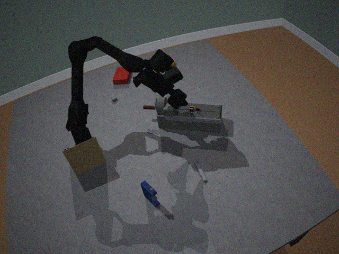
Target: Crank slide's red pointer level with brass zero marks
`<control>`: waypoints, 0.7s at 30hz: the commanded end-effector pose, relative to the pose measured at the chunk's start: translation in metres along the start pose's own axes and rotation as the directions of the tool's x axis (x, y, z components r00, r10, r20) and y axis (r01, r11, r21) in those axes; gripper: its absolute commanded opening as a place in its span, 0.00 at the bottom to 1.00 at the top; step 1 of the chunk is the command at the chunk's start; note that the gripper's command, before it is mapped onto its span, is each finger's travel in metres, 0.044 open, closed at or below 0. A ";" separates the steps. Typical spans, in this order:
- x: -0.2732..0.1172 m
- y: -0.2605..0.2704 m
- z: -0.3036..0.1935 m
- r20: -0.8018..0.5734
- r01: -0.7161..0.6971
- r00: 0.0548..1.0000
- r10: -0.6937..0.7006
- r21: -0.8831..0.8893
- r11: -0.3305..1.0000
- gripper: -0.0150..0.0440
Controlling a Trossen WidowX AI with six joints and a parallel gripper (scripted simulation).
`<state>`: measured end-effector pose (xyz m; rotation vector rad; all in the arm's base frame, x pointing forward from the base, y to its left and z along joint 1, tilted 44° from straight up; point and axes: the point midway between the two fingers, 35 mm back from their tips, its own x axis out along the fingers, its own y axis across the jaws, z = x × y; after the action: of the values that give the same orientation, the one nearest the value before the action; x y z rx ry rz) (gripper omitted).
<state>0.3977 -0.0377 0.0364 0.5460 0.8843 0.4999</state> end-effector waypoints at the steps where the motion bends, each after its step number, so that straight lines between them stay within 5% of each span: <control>1: 0.016 0.001 -0.017 -0.010 0.000 1.000 0.000 0.016 1.000 1.00; 21: 0.014 0.000 -0.015 -0.009 0.001 1.000 -0.001 0.015 1.000 1.00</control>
<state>0.3920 -0.0221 0.0184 0.5583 0.8975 0.5018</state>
